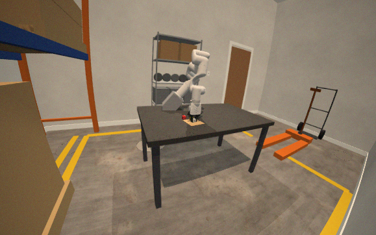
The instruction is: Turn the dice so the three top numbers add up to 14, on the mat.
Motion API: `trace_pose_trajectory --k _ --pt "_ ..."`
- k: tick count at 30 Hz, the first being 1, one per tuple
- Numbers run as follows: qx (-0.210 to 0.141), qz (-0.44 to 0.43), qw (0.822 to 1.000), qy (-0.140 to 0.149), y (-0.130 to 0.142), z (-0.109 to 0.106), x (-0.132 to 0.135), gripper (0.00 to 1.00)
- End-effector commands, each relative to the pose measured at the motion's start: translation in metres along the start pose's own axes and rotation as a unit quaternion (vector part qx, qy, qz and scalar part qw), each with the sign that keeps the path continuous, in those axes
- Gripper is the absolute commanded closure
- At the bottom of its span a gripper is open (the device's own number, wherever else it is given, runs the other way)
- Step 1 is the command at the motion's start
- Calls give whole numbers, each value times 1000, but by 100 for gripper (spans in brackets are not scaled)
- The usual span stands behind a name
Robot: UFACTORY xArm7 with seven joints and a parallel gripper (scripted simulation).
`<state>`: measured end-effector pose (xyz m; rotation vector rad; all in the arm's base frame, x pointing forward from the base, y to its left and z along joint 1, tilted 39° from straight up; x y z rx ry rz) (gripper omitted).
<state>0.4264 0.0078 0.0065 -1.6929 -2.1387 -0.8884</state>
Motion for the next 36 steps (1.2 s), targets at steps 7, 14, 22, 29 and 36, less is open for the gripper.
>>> trace_pose_trajectory --k 7,14,22,29,36 --pt "-1 0 1000 -1 1 -1 -1 69" --pt "-1 0 1000 -1 1 -1 -1 57" --pt "-1 0 1000 -1 1 -1 -1 53" --pt "-1 0 1000 -1 1 -1 -1 53" --pt "-1 0 1000 -1 1 -16 -1 53"
Point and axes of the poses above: the point where the finger pads meet when closed, its own z axis out along the fingers, its own x axis across the jaws, y = z × x, the point moved 6 cm from there along -z, back along the fingers, and after that the axes turned 15 degrees about -z, right-handed, at the moved point
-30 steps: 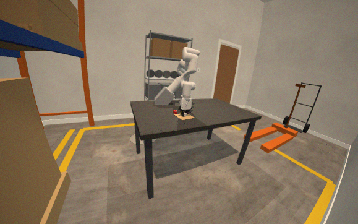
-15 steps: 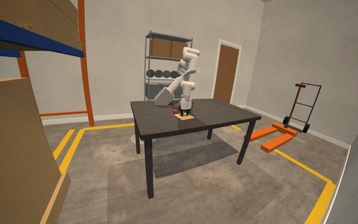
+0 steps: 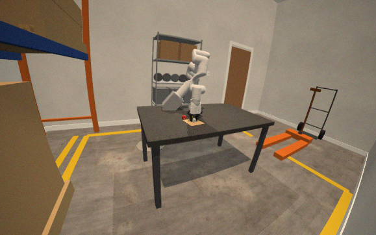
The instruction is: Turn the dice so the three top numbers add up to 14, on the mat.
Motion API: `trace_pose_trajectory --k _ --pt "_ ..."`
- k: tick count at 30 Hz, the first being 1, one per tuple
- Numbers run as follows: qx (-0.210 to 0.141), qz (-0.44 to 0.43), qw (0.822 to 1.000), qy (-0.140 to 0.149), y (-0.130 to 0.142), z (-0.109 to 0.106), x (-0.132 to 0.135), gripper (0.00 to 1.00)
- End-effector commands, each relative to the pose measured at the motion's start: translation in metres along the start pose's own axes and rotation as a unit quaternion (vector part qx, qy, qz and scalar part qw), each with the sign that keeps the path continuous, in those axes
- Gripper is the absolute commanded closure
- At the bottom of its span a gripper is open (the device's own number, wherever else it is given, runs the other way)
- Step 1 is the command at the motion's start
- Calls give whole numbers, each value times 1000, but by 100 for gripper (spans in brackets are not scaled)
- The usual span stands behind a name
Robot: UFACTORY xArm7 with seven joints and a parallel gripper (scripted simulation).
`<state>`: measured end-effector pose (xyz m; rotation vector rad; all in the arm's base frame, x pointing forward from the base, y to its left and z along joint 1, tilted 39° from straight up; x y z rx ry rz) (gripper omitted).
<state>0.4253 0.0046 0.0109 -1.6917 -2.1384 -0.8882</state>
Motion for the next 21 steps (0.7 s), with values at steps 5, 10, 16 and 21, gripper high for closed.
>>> trace_pose_trajectory --k 5,10,16,21 --pt "-2 0 1000 -2 1 -26 -1 53" --pt "-2 0 1000 -2 1 -53 -1 53" --pt "-2 0 1000 -2 1 -78 -1 53" --pt "-2 0 1000 -2 1 -85 -1 53"
Point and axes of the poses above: the point where the finger pads meet when closed, its own z axis out along the fingers, its own x axis across the jaws, y = z × x, the point moved 6 cm from there along -z, back along the fingers, and after that the axes turned 15 degrees about -z, right-handed, at the moved point
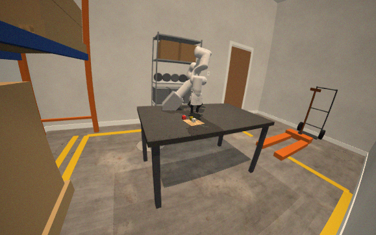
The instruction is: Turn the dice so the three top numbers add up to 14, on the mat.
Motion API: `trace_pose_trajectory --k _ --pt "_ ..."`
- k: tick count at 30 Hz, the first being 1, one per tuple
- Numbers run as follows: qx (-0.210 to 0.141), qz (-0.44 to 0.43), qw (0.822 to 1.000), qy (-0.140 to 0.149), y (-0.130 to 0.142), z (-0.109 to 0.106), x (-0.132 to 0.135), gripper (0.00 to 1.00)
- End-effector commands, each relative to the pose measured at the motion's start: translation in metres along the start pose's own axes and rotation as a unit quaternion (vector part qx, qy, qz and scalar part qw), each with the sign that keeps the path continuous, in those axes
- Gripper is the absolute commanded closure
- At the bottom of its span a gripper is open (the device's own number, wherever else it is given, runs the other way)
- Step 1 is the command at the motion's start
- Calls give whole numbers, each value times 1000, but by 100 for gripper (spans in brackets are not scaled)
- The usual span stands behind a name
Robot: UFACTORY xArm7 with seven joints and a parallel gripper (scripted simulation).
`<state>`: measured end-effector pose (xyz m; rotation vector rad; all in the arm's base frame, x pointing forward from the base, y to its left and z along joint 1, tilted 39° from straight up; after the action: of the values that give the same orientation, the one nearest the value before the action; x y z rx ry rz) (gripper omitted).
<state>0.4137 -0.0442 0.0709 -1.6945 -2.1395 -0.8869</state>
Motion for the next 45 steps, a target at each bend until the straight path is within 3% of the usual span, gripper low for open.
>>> trace_pose_trajectory --k 1,4,5,25,27,29,31,33,37,38,45 --pt "-1 0 1000 0 0 -7 0 53" --pt "-1 0 1000 0 0 -7 0 53" --pt "-1 0 1000 0 0 -7 0 0" --pt "-1 1 1000 -1 -1 -7 0 0" --pt "-1 8 1000 -1 -22 -6 -8 0" --pt "-1 23 1000 -2 -65 -3 -19 0" --pt "-1 23 1000 -2 -65 -3 -19 0" --pt "-1 34 999 -1 -99 1 -24 0" --pt "-1 37 999 0 -108 1 -24 0" --pt "-1 37 999 0 -108 1 -24 53" --pt "-1 37 999 0 -108 1 -24 53"
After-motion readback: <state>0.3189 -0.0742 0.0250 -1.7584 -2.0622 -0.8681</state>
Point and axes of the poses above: the point where the finger pads meet when closed, its own z axis out along the fingers, its own x axis across the jaws, y = z × x, the point moved 6 cm from there along -z, back along the fingers, and after that the axes turned 15 degrees about -z, right-handed, at the moved point
